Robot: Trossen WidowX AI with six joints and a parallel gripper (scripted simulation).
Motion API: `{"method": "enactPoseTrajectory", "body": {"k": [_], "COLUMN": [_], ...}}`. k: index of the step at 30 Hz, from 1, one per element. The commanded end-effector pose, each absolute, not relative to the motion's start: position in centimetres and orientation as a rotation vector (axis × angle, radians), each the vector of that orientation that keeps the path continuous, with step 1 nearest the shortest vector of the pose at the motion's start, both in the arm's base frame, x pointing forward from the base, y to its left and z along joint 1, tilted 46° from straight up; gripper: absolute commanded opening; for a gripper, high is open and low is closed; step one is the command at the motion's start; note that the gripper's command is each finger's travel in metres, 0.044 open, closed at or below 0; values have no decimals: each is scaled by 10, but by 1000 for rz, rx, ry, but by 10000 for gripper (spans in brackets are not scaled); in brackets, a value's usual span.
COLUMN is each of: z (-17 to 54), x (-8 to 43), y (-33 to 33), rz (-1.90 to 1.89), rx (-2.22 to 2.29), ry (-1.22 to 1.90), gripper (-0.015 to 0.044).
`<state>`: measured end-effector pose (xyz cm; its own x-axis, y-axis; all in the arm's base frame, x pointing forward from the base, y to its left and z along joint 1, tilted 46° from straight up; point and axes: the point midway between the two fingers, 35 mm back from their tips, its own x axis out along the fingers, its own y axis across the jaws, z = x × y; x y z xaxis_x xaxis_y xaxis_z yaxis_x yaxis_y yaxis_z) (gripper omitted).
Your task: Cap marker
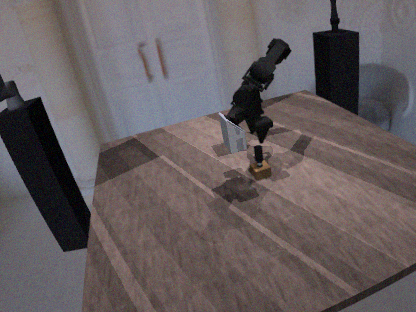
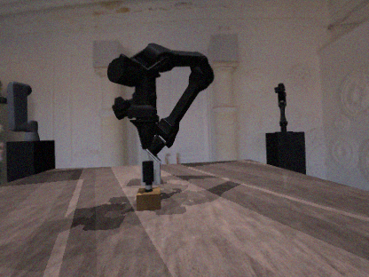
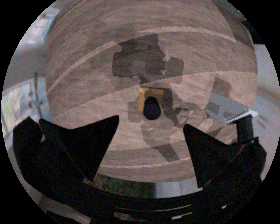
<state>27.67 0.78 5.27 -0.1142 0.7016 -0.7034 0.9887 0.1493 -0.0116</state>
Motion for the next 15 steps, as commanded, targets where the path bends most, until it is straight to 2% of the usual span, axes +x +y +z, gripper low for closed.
{"method": "enactPoseTrajectory", "body": {"k": [1, 13, 15], "z": [54, 50, 50], "x": [276, 275, 275], "y": [7, 12, 13], "rz": [-466, 572, 704], "rx": [1471, 668, 542], "ry": [1885, 1638, 1568], "gripper": [335, 20, 0]}}
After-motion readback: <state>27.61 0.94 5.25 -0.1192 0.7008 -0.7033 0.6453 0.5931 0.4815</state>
